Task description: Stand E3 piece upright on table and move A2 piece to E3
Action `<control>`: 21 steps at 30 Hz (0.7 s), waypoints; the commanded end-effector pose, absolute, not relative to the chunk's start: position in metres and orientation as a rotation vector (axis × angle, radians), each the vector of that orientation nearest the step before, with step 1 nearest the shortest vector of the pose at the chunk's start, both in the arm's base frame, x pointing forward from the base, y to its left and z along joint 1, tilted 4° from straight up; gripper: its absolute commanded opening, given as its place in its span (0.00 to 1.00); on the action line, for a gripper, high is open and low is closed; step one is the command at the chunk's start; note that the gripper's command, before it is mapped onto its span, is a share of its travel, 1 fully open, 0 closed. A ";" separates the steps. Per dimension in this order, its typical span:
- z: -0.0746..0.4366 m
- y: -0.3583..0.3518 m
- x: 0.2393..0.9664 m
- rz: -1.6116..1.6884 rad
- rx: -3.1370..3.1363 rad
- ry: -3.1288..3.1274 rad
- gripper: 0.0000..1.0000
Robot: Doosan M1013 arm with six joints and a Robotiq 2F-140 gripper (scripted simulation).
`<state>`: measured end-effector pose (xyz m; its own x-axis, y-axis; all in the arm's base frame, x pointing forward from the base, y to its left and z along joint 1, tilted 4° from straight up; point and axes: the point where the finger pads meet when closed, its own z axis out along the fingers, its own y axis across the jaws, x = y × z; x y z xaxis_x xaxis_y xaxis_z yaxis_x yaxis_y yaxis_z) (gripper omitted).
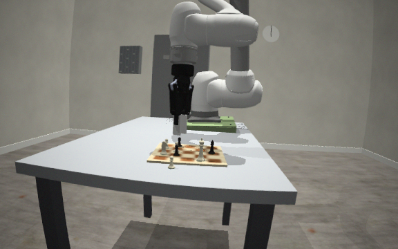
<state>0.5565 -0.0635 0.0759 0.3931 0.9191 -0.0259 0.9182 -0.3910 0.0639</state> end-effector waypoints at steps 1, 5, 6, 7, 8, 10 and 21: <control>0.075 -0.064 0.557 0.021 2.565 1.694 0.20; 0.074 -0.064 0.557 0.021 2.565 1.694 0.20; 0.074 -0.064 0.557 0.021 2.565 1.694 0.20; 0.074 -0.064 0.557 0.021 2.565 1.694 0.20; 0.073 -0.064 0.557 0.021 2.565 1.694 0.20; 0.073 -0.064 0.557 0.021 2.565 1.694 0.20; 0.073 -0.064 0.557 0.021 2.565 1.694 0.20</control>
